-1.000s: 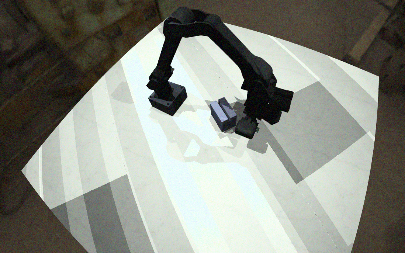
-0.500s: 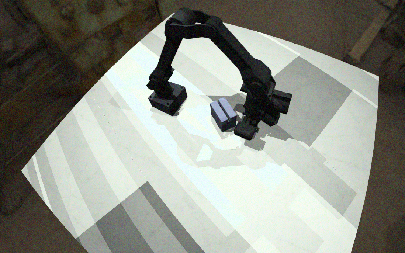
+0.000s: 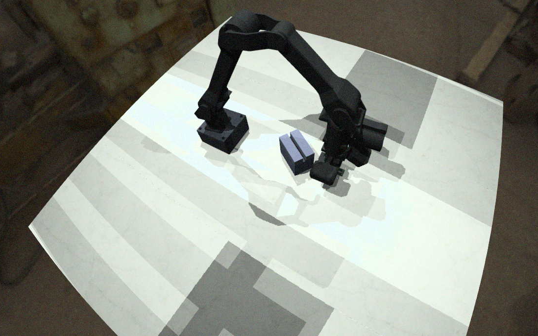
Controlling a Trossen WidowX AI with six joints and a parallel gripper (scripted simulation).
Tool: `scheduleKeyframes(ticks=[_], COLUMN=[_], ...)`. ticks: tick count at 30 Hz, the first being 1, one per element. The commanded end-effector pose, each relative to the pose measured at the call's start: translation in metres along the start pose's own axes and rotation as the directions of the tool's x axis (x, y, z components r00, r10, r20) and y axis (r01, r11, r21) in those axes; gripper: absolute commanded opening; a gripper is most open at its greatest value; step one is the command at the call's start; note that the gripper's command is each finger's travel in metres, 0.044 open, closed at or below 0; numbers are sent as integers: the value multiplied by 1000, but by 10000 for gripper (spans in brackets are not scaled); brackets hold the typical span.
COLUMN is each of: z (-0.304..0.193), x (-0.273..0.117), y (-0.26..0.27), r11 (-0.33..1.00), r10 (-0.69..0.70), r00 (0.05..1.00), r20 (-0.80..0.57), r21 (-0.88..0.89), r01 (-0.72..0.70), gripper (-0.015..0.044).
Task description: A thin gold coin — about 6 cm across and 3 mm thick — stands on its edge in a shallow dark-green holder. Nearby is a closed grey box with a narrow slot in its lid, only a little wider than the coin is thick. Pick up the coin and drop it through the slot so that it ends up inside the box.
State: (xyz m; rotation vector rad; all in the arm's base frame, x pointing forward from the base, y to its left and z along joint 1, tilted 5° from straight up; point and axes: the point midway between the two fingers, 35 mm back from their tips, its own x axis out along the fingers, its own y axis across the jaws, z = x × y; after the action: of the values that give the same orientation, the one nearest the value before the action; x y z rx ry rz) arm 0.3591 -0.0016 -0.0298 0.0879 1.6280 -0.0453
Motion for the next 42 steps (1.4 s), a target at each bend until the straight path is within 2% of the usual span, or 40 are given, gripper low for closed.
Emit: scheduleKeyframes(ticks=[1,30,37,42], z=[5,2,2,1], x=[-15,-88,-92,-92], y=[0,0,0,1], r11=[1000,1000,1000,993], r10=[2,2,2,2], r00=[1000,1000,1000,1000], r20=[18,18,18,18], r21=[1,1,1,119], r01=[-2,-2,-2,-4], gripper=[0,0,0,0])
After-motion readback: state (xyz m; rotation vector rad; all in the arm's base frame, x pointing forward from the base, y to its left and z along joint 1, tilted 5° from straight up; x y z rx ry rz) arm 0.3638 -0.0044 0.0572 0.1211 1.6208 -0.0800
